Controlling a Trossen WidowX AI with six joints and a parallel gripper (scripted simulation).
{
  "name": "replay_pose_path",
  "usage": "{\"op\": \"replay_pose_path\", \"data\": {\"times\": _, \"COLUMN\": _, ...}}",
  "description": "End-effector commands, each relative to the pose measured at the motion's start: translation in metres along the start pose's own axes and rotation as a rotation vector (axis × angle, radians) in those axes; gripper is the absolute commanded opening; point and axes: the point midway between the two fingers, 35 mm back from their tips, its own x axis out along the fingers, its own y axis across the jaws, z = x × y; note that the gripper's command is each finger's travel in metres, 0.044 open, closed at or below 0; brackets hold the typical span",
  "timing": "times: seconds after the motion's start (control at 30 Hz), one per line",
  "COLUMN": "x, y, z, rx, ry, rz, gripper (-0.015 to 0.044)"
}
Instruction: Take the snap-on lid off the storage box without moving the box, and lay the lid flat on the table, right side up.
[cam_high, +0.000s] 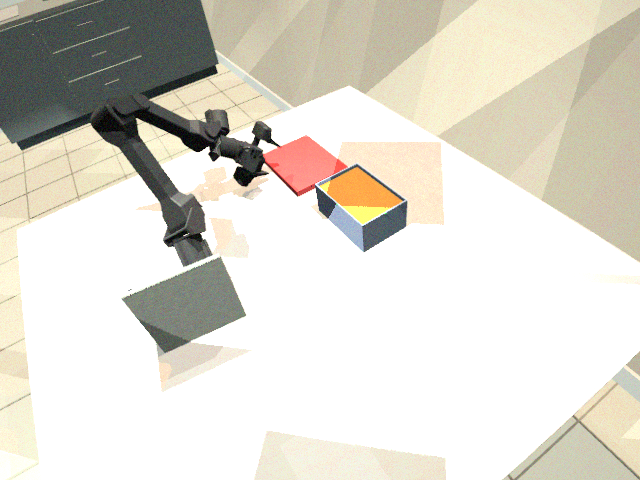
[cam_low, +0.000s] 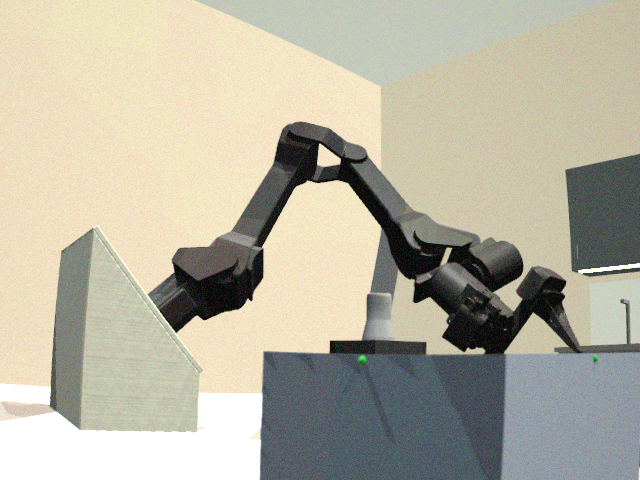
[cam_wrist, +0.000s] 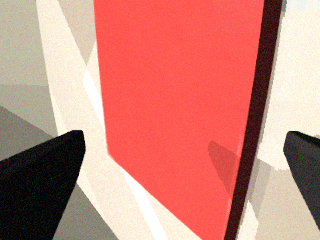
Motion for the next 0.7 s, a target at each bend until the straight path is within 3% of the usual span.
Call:
{"op": "replay_pose_path", "data": {"times": 0.0, "x": -0.007, "y": -0.005, "z": 0.003, "rx": 0.003, "ry": -0.006, "rz": 0.0, "gripper": 0.044}}
{"op": "replay_pose_path", "data": {"times": 0.67, "x": -0.037, "y": -0.031, "z": 0.003, "rx": 0.006, "ry": -0.007, "rz": -0.002, "gripper": 0.044}}
